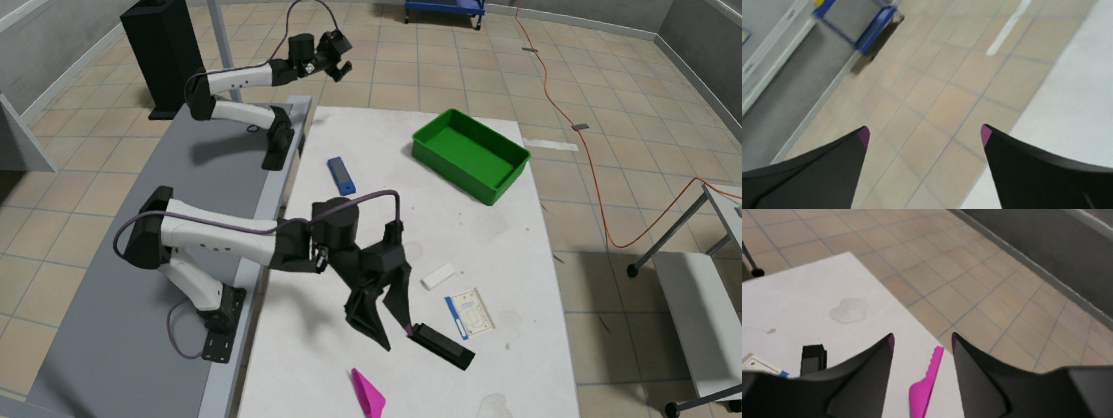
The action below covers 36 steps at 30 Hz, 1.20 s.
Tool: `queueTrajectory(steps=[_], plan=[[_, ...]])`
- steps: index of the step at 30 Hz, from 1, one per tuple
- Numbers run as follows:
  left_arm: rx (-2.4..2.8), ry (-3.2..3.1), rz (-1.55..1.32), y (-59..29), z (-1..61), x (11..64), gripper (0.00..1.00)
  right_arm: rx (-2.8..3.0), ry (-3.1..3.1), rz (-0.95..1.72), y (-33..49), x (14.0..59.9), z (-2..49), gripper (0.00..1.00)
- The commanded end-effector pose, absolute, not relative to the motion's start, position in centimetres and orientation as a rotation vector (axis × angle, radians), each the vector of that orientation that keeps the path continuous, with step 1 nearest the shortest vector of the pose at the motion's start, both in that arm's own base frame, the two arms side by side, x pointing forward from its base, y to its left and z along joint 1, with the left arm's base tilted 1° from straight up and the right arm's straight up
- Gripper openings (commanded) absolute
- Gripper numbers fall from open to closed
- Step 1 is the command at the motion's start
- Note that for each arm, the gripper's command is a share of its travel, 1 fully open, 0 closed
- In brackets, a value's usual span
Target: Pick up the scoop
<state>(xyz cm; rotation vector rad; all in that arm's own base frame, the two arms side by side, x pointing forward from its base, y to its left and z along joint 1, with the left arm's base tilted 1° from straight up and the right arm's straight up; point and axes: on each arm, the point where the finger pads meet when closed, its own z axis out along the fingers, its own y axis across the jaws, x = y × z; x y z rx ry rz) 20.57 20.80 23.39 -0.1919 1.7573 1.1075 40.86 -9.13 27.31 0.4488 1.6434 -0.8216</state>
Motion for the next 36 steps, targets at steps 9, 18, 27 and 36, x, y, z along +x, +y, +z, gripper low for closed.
queueTrajectory(steps=[9, 18, 27, 36], plan=[[0.04, 1.616, 0.633, 11.3, 28.4, 36.3, 1.0, 0.76, 1.934, -0.652, -10.8, 40.0, 22.4, 0.55], [0.225, 1.554, 0.296, -1.4, 29.5, 44.1, 1.0, 0.981, 2.102, -0.534, -12.3, 39.5, 18.7, 0.55], [0.45, 1.449, -0.203, -24.5, 29.1, 47.3, 1.0, 1.337, 2.345, -0.317, -14.7, 38.5, 12.8, 0.55], [0.615, 1.385, -0.541, -41.6, 26.7, 42.3, 1.0, 1.516, 2.423, -0.227, -16.8, 38.4, 9.8, 0.55]])
